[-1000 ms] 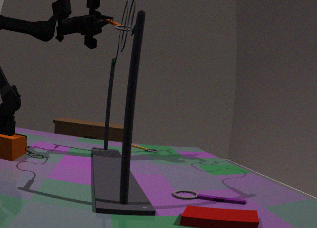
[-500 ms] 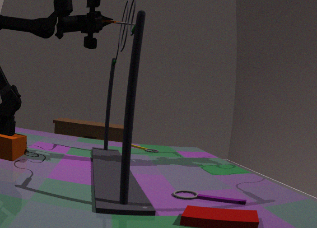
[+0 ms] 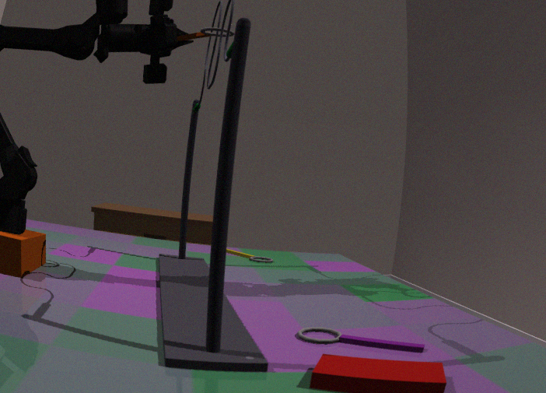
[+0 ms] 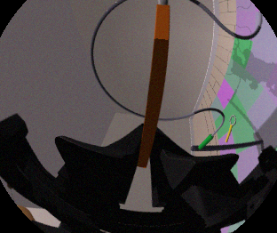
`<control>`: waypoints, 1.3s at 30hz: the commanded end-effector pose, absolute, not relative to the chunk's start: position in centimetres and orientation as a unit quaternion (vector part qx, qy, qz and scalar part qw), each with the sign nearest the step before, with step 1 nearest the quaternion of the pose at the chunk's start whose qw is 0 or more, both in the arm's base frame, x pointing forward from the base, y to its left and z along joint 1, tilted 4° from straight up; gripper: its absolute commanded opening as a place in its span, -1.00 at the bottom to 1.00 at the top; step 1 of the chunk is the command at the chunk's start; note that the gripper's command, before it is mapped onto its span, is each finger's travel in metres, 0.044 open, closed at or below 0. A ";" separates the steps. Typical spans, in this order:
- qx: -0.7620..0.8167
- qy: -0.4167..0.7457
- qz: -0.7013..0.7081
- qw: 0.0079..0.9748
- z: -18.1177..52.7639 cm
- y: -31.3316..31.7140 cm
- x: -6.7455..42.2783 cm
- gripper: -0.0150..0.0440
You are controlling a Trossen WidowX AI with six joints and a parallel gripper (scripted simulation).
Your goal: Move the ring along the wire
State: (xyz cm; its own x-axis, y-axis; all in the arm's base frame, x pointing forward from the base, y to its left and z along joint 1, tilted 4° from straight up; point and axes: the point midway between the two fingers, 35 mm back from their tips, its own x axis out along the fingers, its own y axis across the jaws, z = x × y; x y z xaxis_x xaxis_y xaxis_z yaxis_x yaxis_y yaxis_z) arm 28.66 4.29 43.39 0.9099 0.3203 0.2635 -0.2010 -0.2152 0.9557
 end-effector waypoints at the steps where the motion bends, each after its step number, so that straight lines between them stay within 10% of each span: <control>1: 0.735 0.046 0.207 0.644 43.4 4.4 28.6 -1.00; 39: 0.571 0.105 0.157 0.799 41.9 4.2 28.7 -1.00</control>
